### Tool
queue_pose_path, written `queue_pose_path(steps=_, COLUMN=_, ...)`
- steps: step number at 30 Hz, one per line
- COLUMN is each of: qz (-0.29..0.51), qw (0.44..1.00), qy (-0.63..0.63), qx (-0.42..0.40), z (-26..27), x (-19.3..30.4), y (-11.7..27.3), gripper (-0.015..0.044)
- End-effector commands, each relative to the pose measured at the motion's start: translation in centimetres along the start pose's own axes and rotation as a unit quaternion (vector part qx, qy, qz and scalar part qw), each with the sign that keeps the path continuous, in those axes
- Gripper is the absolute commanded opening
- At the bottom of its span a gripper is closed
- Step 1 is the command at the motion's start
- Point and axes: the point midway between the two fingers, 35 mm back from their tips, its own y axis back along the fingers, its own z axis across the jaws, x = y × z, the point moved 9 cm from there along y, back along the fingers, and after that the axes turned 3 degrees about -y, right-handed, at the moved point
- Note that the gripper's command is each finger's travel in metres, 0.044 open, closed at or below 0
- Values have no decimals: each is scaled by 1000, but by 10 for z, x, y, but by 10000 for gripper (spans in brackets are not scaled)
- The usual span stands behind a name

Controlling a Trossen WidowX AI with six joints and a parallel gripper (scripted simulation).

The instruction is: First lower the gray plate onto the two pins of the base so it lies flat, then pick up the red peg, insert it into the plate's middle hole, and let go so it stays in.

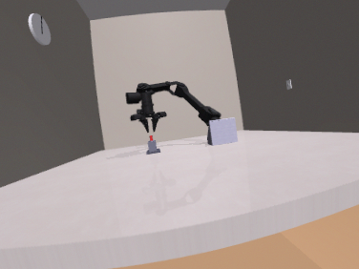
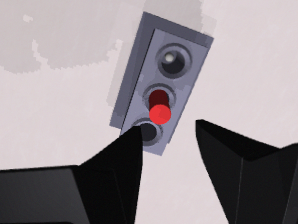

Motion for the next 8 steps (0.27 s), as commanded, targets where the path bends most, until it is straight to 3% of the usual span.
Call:
queue_pose_path(steps=1, qz=1, qw=1000, qy=-2, qx=-2, z=0, x=0, y=4, gripper=150)
queue_pose_path(steps=8, qz=1, qw=1000, qy=-2, qx=-2, z=-2, x=0, y=8, gripper=150)
